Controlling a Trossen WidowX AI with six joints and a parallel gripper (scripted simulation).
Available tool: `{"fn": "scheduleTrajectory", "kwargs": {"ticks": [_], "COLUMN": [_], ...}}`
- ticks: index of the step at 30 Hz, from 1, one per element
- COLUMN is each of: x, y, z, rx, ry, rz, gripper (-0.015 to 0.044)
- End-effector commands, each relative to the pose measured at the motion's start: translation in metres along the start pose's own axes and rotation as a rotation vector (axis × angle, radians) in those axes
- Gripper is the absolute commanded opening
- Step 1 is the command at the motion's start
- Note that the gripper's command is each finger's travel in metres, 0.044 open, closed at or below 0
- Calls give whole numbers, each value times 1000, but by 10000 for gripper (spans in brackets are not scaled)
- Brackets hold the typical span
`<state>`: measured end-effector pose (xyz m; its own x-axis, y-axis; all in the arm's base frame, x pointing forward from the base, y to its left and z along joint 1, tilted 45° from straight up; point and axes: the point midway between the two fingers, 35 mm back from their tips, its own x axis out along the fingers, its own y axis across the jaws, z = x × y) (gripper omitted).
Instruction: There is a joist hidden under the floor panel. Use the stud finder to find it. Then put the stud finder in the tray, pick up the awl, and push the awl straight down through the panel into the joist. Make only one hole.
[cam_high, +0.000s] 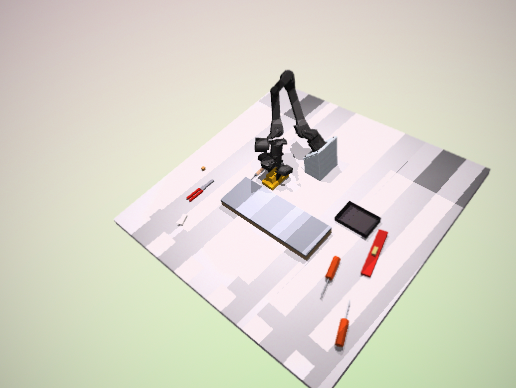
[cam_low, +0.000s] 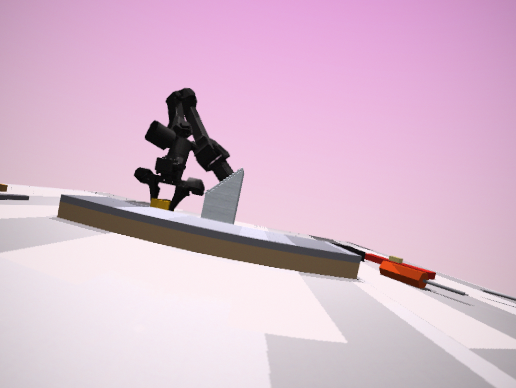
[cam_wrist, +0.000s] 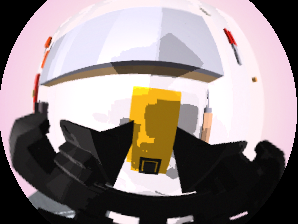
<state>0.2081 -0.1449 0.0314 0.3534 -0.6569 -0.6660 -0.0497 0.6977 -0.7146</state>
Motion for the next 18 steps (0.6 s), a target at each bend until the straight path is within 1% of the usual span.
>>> {"fn": "scheduleTrajectory", "kwargs": {"ticks": [1, 6, 12, 18], "x": [0, 0, -9, -29], "y": [1, 1, 3, 6], "z": [0, 0, 7, 17], "rx": [-5, -5, -1, 3], "ry": [-3, -3, 0, 5], "rz": [5, 5, 16, 29], "gripper": [188, 155, 0, 0]}}
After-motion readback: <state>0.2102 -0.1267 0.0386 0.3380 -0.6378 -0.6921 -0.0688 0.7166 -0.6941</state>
